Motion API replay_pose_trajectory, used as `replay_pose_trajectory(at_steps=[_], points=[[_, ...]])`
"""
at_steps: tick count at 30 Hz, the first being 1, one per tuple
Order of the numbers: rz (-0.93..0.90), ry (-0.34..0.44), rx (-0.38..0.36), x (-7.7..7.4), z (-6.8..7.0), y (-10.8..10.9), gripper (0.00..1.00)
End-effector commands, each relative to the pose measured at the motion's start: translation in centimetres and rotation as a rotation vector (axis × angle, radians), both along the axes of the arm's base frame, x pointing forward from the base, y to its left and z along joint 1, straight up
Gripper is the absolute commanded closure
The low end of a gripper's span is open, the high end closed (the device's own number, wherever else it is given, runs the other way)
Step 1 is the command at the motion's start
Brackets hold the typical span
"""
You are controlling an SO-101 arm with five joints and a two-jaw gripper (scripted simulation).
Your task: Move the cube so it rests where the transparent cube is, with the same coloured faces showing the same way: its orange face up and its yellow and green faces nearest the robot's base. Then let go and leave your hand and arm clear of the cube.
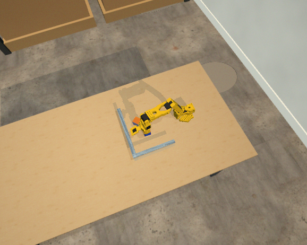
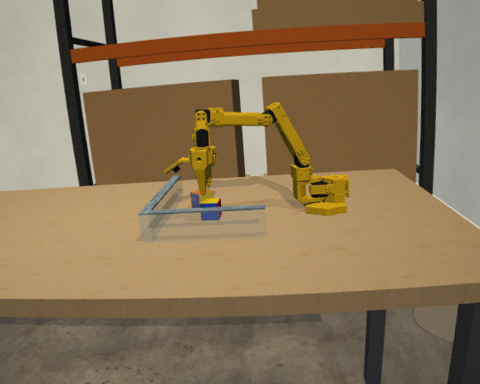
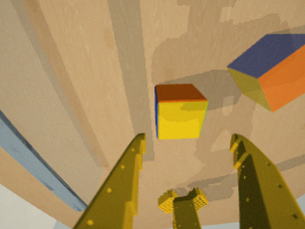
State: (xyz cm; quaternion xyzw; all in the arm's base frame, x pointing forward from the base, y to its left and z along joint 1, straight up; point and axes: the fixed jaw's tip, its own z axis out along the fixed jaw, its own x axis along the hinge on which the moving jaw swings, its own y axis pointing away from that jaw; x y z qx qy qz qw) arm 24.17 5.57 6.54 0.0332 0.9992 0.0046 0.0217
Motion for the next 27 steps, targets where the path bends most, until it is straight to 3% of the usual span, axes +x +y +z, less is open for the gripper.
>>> replay_pose_trajectory(at_steps=[1, 20, 27], points=[[-0.001, -0.101, 0.022, 0.8, 2.2, 0.2, 0.65], [-0.001, -0.099, 0.021, 0.7, 2.2, 0.2, 0.65], [-0.001, -0.033, 0.008, 0.0, 1.0, 0.1, 0.65]])
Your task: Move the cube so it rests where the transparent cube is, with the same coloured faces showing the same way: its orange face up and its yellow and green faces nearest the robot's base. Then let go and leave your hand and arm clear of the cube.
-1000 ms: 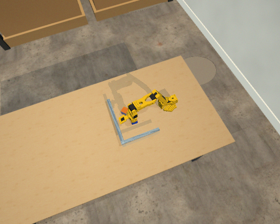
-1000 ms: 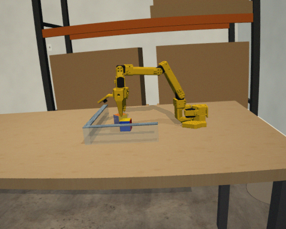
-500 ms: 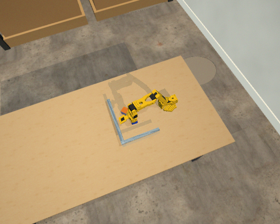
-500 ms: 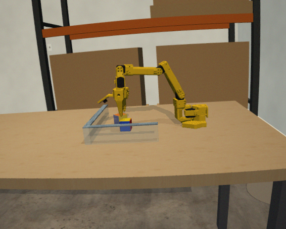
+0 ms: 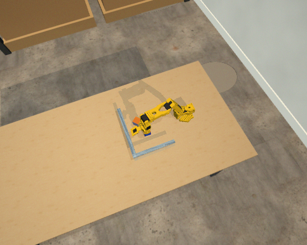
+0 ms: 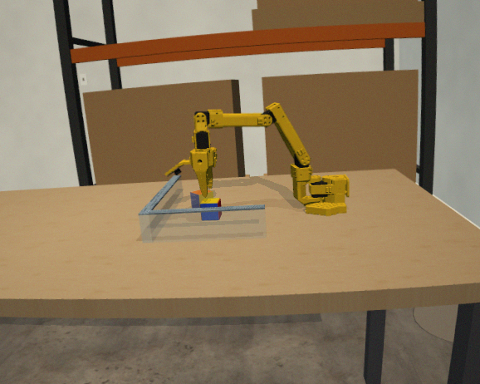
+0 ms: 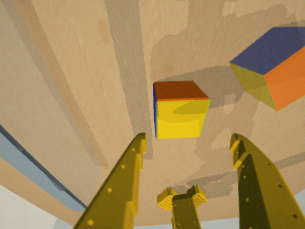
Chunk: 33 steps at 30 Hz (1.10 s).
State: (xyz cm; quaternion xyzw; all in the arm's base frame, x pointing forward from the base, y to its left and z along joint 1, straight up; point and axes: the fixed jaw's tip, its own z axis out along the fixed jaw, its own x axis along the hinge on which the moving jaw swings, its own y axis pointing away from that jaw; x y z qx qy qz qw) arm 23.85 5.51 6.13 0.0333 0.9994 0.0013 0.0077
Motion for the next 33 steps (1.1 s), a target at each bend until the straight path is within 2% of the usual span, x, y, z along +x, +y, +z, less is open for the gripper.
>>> replay_pose_trajectory(at_steps=[1, 5, 7, 16, 33], points=[[-0.001, -0.045, 0.01, 0.1, 1.2, 0.1, 0.65], [-0.001, -0.039, 0.009, 0.3, 0.0, 0.1, 0.65], [-0.001, -0.039, 0.009, 0.3, 0.0, 0.1, 0.65], [-0.001, -0.027, 0.006, 0.4, -2.2, 0.1, 0.65], [-0.001, -0.025, 0.006, 0.4, -2.5, 0.1, 0.65]])
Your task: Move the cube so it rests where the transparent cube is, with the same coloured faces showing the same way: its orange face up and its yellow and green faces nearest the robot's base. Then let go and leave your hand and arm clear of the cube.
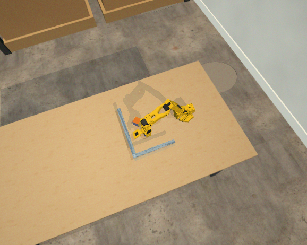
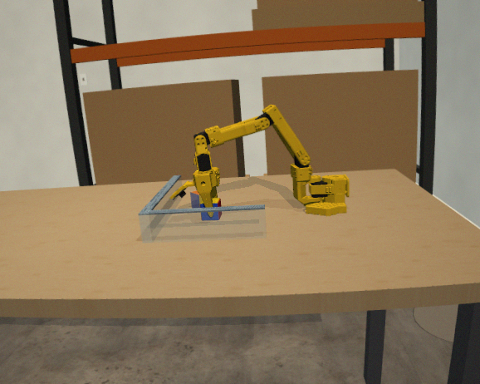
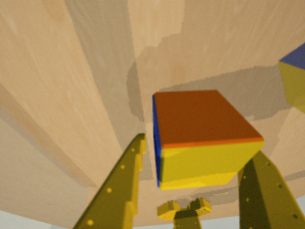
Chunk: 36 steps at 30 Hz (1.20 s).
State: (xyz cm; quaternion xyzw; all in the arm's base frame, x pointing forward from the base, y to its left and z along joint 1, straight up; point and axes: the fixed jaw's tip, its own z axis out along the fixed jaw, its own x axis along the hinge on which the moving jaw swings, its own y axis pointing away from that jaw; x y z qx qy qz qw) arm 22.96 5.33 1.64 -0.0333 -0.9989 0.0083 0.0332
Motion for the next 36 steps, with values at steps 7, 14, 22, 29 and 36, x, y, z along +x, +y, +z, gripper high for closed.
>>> replay_pose_trajectory(at_steps=[7, 14, 22, 29, 36], points=[[-0.001, -0.108, 0.023, 1.28, 1.96, 0.32, 0.65], [-0.001, -0.108, 0.022, 1.28, 1.96, 0.27, 0.66], [-0.001, -0.107, 0.022, 1.27, 1.96, 0.0, 0.71], [-0.001, -0.107, 0.022, 1.26, 1.95, -0.21, 0.75], [-0.001, -0.106, 0.021, 1.25, 1.95, -0.38, 0.78]])
